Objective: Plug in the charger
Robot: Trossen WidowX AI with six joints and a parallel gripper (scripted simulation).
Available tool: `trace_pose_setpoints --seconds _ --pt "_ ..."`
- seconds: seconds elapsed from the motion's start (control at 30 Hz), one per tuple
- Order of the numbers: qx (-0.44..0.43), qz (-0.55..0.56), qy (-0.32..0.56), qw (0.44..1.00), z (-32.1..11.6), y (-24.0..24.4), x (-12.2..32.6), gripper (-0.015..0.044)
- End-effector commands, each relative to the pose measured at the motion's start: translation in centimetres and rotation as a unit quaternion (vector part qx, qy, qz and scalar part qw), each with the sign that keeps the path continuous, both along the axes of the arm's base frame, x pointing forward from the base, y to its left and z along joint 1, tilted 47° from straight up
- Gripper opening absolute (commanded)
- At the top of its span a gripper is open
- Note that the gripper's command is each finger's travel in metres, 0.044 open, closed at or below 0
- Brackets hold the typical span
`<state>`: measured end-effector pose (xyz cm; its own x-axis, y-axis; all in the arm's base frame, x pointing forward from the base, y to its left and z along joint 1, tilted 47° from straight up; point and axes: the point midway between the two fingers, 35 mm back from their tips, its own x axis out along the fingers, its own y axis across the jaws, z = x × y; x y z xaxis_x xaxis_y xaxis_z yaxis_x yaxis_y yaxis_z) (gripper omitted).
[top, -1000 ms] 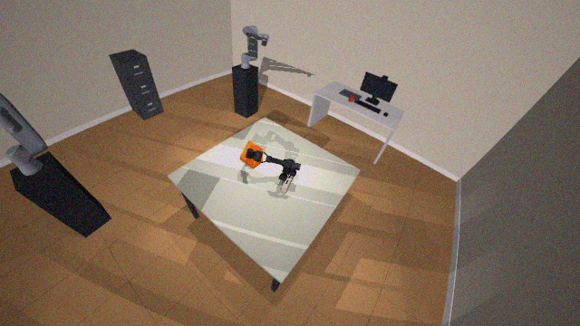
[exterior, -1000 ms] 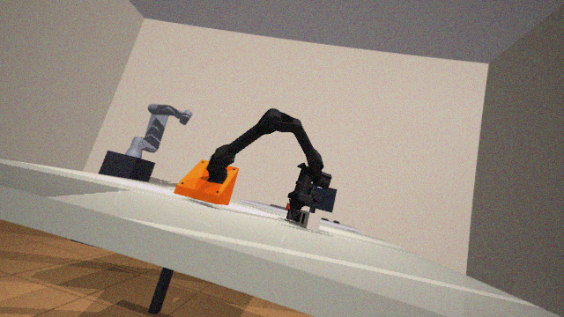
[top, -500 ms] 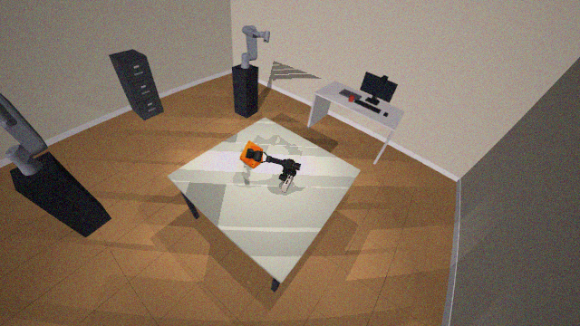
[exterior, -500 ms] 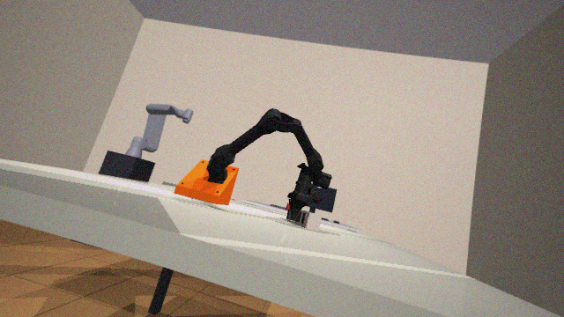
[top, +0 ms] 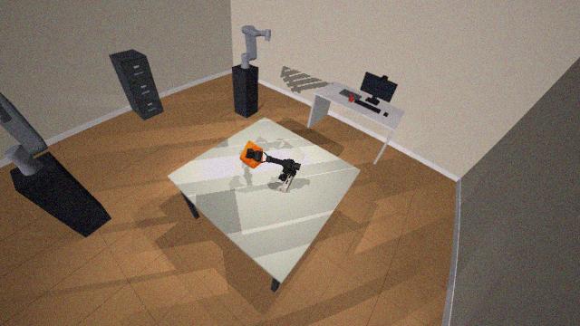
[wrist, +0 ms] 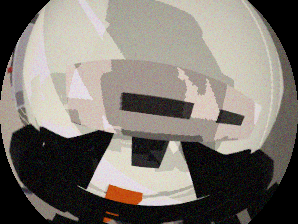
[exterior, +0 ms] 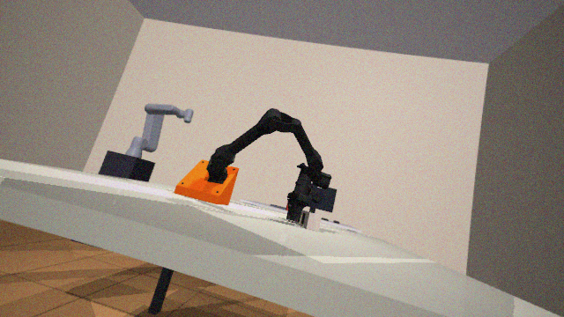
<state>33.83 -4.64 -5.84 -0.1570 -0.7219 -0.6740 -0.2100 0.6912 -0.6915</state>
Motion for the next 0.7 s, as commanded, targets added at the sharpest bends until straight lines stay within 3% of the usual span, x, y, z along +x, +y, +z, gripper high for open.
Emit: trace_pose_setpoints --seconds 0.0,0.67 --pt "0.001 0.0 -0.003 1.0 0.11 0.01 -0.07 0.044" --pt "0.001 0.001 -0.007 1.0 0.21 -0.04 -0.61 0.044"
